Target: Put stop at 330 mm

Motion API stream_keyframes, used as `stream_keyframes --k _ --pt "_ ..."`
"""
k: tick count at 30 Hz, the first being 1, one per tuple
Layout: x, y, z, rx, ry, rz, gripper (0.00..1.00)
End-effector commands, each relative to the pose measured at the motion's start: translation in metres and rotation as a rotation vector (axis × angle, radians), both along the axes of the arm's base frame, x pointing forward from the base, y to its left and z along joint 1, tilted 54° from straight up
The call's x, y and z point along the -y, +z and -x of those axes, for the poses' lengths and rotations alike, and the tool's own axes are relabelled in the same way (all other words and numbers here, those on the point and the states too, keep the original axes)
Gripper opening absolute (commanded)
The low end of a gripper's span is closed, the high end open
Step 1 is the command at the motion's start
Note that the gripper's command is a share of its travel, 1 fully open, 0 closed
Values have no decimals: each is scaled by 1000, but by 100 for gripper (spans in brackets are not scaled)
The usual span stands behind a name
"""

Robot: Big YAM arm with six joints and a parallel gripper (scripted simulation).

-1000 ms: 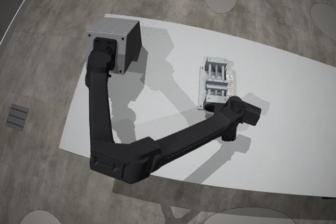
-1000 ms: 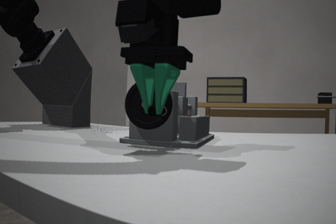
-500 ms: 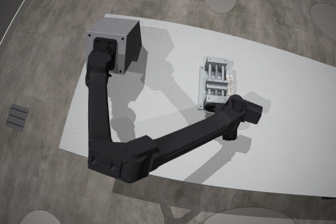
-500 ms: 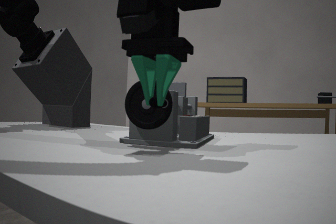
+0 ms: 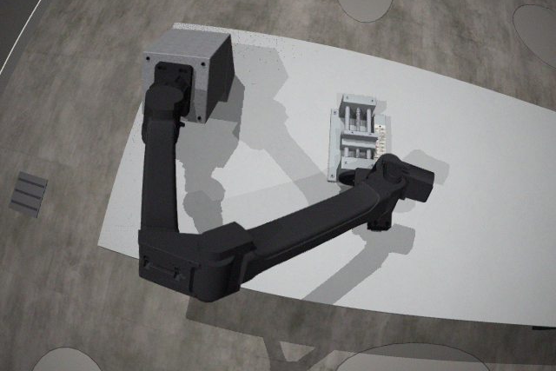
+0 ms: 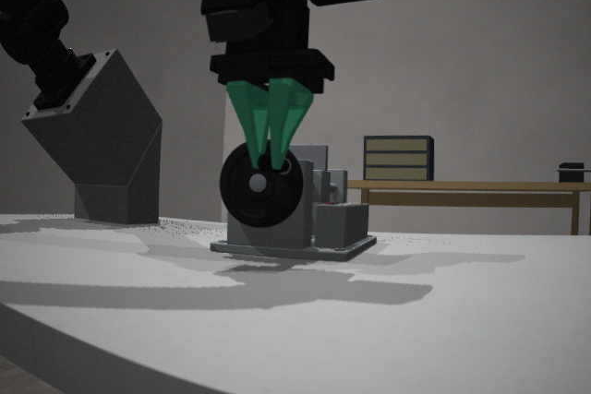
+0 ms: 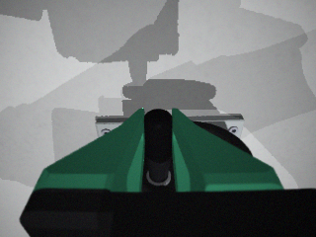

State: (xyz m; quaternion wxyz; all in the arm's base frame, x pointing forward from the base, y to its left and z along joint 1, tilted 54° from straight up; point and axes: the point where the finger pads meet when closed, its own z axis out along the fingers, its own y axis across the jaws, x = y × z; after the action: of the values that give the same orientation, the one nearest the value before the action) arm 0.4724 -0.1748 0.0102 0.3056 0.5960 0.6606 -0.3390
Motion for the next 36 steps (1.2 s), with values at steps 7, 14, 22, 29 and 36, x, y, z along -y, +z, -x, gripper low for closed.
stream_keyframes --k 7,14,22,29,36 --pt "-31 18 5 29 44 -4 6" --pt "-33 21 12 29 44 -4 6" --pt "-30 20 16 39 53 -3 6" --pt "-26 18 30 22 51 -4 6" --pt "-13 17 35 34 30 -2 6"
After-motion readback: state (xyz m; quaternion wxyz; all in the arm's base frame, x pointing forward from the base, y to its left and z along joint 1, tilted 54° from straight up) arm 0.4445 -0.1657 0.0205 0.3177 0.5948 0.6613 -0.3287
